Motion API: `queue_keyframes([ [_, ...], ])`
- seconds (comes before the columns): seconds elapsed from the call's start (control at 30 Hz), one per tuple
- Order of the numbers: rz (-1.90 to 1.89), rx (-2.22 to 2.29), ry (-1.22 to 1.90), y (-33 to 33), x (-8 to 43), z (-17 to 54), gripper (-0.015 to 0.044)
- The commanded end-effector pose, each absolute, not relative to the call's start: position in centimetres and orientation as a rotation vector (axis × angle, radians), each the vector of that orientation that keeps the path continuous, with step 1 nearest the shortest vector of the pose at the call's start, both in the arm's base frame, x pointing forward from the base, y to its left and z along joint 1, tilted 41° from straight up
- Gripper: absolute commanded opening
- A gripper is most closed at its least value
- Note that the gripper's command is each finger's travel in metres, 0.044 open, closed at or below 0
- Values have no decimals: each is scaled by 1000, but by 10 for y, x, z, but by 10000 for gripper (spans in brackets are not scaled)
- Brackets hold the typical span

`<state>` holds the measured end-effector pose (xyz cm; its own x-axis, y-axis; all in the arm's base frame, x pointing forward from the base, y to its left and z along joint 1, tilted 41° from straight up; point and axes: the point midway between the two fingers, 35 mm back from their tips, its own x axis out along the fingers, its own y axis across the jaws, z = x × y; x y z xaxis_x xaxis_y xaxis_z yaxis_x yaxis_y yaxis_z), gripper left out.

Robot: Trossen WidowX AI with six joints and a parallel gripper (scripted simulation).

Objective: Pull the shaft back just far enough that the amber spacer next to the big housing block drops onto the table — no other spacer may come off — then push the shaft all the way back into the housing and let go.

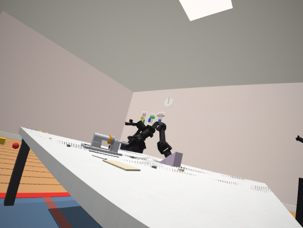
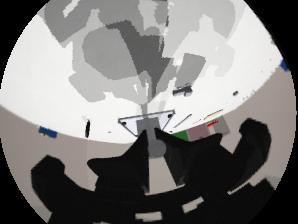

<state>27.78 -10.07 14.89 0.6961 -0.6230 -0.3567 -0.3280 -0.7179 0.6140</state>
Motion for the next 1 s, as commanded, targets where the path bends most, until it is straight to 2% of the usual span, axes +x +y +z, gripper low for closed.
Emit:
queue_keyframes([
  [0.0, -759, 2395, -733, -101, 277, 149, 0],
  [0.97, -763, 2389, -729, -100, 275, 148, 0],
])
